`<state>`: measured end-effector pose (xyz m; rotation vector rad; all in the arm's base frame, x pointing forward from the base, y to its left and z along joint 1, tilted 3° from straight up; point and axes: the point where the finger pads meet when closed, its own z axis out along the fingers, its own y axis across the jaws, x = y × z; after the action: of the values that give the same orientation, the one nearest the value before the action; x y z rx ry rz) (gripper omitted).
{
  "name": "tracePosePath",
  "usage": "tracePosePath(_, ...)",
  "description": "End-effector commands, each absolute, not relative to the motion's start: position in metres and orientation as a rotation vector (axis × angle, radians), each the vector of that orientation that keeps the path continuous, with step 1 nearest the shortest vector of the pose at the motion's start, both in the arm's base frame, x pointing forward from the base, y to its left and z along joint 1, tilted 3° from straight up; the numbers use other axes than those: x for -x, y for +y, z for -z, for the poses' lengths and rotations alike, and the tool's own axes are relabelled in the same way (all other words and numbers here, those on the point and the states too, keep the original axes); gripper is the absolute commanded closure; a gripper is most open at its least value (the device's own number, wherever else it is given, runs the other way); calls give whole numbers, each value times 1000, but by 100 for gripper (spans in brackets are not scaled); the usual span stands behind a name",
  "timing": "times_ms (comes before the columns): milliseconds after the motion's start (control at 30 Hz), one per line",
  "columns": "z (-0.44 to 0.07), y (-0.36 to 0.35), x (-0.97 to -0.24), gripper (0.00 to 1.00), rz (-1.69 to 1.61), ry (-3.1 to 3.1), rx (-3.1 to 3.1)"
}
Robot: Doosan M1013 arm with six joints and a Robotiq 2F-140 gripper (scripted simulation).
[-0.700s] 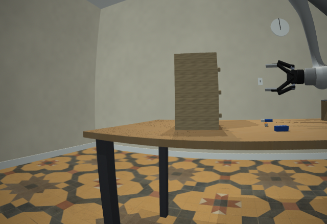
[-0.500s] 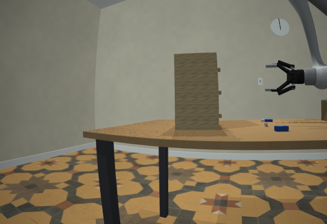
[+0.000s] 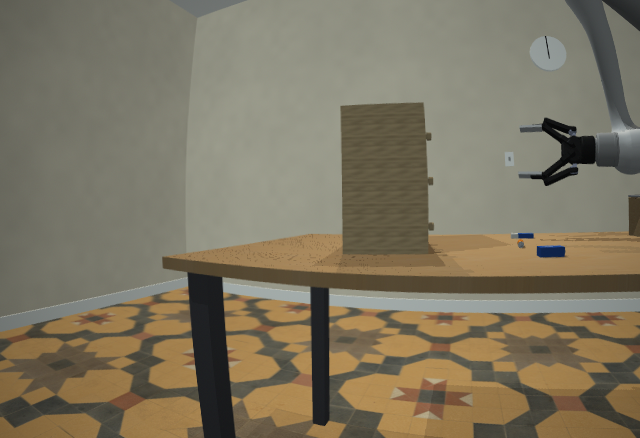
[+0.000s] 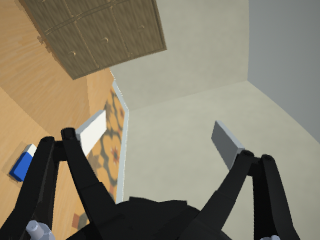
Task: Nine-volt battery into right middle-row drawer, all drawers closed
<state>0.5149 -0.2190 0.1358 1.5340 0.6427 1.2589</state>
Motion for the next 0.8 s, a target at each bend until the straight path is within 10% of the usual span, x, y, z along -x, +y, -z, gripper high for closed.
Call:
tracePosePath(0, -137, -219, -516, 0, -1259, 656, -1533)
tracePosePath(767, -169, -210, -528, 0, -1098, 1395, -1373)
